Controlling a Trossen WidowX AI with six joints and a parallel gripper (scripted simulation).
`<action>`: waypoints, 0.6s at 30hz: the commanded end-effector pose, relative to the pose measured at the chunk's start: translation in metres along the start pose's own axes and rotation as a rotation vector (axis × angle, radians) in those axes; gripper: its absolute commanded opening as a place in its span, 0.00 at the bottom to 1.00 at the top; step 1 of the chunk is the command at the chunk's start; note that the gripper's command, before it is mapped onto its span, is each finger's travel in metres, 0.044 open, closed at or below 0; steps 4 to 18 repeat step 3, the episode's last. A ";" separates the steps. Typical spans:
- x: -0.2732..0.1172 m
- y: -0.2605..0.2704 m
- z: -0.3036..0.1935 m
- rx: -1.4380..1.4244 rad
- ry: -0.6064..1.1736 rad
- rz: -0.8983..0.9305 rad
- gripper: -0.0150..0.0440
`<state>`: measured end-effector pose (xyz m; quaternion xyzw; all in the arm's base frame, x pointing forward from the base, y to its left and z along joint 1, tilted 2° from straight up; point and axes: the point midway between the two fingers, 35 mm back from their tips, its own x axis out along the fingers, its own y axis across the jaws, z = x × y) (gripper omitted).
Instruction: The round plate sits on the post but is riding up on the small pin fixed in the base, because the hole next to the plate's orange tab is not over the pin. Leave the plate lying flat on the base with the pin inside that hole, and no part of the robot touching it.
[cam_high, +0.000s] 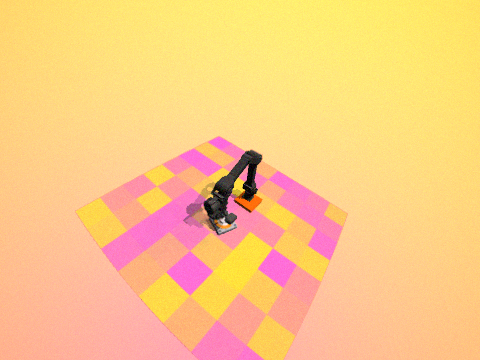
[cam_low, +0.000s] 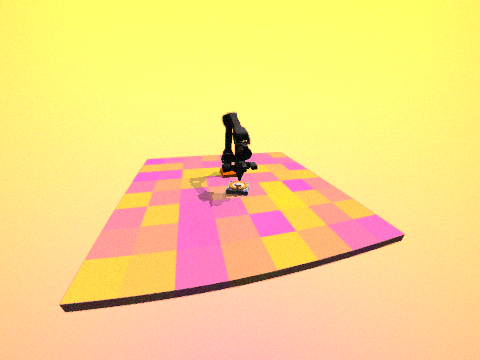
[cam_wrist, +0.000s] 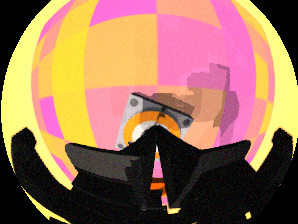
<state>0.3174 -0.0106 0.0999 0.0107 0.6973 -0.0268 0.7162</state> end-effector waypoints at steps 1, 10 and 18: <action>0.000 0.000 0.000 0.000 -0.002 0.000 0.25; 0.000 0.000 0.000 0.000 -0.002 0.000 0.25; 0.000 0.000 0.000 0.000 -0.002 0.000 0.25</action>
